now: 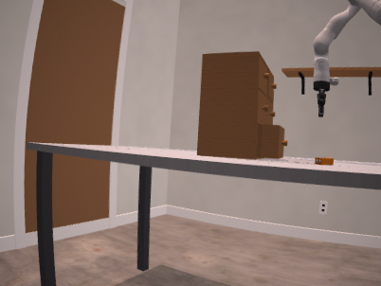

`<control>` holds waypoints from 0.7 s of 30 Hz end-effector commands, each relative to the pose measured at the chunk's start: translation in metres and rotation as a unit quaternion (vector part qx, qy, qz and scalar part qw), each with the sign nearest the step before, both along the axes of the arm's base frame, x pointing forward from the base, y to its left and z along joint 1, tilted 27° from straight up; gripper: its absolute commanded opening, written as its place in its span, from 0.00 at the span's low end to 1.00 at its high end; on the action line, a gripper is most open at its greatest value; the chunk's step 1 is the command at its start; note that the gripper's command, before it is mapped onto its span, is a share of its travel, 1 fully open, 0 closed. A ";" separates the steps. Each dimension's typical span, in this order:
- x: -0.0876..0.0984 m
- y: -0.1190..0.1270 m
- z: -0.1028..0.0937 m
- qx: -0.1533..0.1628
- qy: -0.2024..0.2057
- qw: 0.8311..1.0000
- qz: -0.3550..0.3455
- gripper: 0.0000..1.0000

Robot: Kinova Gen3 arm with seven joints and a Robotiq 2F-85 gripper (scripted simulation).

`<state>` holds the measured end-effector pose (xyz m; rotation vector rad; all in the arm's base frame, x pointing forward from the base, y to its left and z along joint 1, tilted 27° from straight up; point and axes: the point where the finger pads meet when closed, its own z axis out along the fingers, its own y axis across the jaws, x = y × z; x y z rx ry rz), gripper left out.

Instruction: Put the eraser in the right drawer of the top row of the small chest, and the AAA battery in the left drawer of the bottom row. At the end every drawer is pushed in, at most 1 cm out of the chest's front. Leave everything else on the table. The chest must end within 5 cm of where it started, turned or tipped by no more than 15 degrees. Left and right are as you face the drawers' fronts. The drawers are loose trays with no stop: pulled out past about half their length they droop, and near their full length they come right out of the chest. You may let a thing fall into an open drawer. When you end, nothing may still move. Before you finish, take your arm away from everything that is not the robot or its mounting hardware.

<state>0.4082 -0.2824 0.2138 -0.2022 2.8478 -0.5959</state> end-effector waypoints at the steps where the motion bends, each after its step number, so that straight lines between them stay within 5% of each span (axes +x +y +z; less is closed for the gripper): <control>1: 0.001 -0.001 0.001 -0.001 0.001 1.000 -0.002 1.00; 14: 0.002 0.013 -0.007 0.005 0.005 1.000 -0.002 1.00; 21: 0.007 0.044 -0.020 0.015 0.010 1.000 -0.004 1.00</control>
